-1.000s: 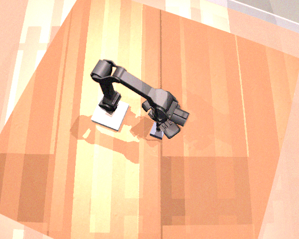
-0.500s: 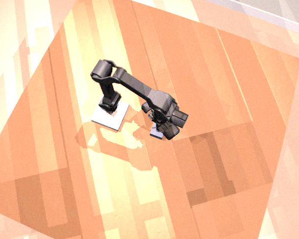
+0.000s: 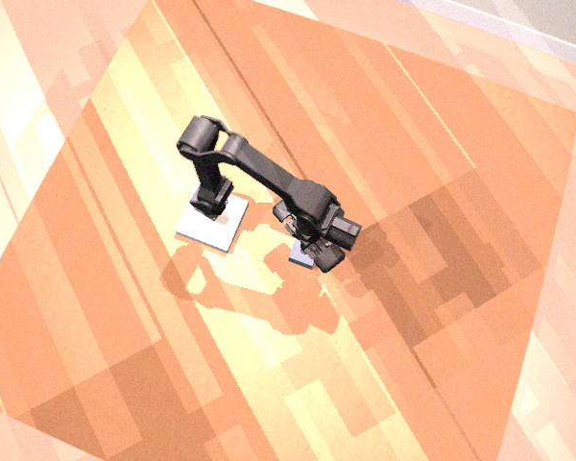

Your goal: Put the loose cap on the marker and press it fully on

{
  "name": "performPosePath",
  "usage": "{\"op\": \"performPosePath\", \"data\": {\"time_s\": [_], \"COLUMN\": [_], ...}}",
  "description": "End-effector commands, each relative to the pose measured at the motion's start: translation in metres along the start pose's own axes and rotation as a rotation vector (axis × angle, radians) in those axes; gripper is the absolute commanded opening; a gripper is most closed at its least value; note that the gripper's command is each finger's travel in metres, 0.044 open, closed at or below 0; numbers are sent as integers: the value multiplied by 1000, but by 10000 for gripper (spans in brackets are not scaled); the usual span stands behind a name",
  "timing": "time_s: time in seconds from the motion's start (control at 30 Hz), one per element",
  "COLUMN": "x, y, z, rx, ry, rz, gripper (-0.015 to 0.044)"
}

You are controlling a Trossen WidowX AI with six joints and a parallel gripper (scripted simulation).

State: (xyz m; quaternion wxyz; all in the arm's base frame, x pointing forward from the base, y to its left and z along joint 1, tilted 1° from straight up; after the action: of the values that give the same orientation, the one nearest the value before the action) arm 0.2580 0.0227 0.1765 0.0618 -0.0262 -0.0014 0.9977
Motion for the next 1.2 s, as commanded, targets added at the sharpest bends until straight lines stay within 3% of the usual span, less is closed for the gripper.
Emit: {"op": "performPosePath", "data": {"time_s": [0.0,0.73,1.17], "x": [1,2,2], "y": [0,0,0], "z": [-9,-24,-23], "rx": [-4,-3,1], "ry": [-6,-6,-5], "rz": [3,3,0], "gripper": [0,0,341]}}
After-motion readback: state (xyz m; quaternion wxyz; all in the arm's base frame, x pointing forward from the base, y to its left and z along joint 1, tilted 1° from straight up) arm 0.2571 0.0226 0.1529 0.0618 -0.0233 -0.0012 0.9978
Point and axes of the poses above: the point midway between the two fingers, 35 mm back from their tips, its own z axis back along the fingers, its own x axis across the jaws, y = z × x, the point moved 7 cm from there along z, back along the fingers, and after that the axes turned 12 degrees about z, right-handed, at the moved point
